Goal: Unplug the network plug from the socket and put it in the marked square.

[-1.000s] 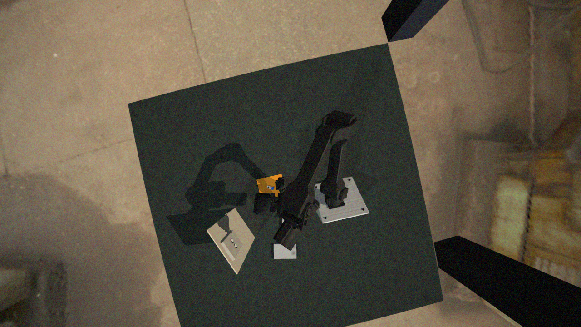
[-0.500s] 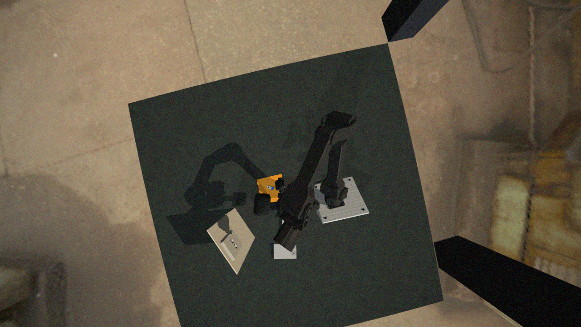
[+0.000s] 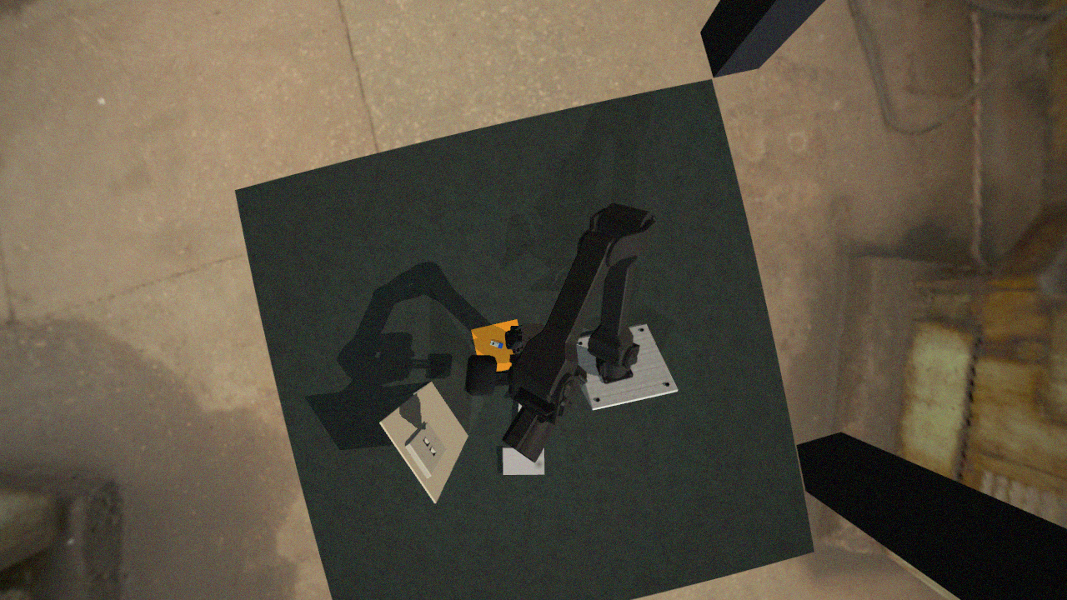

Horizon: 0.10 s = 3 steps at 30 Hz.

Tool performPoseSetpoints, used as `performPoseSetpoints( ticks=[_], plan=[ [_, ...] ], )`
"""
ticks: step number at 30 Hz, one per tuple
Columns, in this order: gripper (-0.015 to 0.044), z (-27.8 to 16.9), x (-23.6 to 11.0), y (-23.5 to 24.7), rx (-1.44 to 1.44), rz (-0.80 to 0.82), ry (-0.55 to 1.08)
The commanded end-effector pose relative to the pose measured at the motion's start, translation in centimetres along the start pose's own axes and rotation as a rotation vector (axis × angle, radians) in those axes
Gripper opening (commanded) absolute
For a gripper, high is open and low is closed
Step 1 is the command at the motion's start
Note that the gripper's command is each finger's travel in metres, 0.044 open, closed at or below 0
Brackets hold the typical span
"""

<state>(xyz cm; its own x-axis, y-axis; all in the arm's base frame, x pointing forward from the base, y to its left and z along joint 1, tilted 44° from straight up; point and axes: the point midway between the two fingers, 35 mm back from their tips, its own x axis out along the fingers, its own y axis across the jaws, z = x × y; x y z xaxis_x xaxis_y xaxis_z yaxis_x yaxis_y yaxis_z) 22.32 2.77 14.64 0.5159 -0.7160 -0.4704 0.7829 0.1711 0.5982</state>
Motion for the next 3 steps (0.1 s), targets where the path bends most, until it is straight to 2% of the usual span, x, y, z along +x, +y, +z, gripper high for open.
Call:
performPoseSetpoints(
  ticks=[1,3],
  plan=[
    [0.044,0.0,-0.02,0.1,0.003,0.004,-0.003],
    [0.044,0.0,-0.02,0.1,0.003,0.004,-0.003]
  ],
)
